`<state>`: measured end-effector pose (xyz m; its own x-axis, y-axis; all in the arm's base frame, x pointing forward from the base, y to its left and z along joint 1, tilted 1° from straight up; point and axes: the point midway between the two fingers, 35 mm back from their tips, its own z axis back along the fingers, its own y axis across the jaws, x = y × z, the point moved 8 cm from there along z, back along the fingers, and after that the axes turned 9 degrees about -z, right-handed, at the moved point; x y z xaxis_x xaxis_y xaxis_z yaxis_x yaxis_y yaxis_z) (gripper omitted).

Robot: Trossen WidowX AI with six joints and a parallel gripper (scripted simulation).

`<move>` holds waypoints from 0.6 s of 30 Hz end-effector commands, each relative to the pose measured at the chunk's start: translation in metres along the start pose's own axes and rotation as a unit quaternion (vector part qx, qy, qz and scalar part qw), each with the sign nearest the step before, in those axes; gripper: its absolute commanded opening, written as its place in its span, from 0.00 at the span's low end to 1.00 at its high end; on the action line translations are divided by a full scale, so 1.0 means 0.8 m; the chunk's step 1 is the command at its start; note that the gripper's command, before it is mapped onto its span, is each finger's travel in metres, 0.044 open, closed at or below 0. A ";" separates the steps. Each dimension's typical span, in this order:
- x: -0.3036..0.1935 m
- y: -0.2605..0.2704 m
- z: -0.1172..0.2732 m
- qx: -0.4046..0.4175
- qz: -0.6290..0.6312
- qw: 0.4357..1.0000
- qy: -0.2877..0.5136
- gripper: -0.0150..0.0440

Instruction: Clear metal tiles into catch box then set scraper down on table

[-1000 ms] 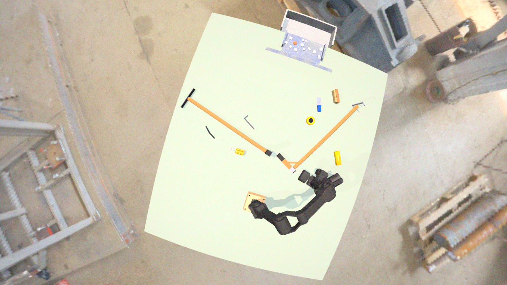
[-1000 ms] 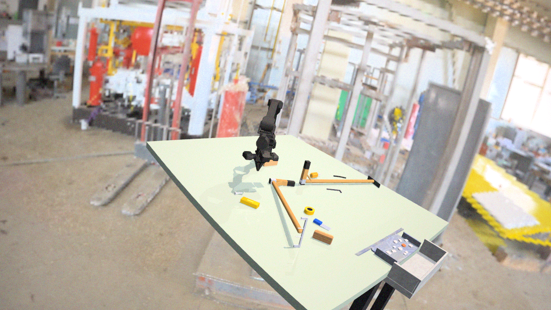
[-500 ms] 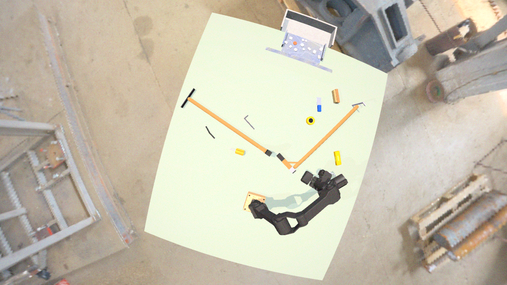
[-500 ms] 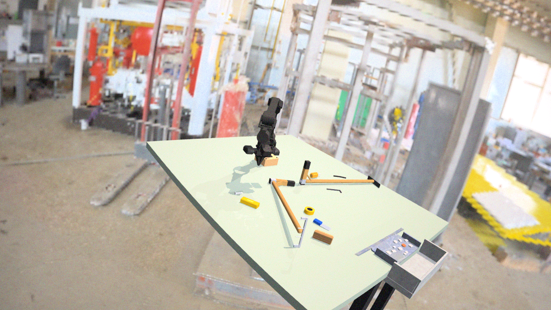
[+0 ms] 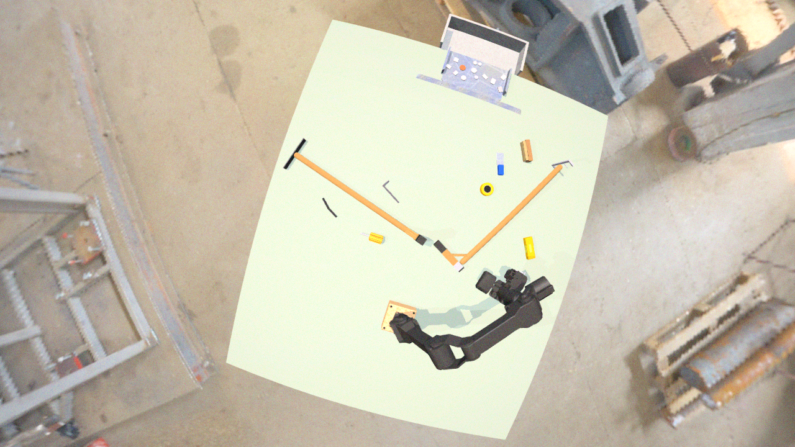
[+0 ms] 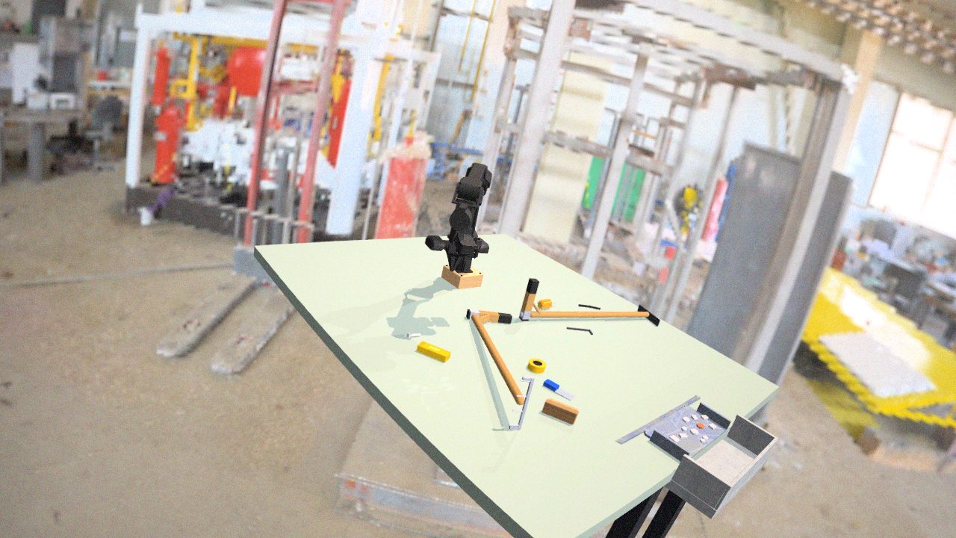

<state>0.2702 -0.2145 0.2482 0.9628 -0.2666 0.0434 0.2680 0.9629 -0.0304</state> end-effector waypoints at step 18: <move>0.020 0.071 0.017 0.013 0.093 0.996 -0.004 0.25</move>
<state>0.2951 -0.1723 0.2614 0.9919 -0.1178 0.0474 0.1189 0.9927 -0.0222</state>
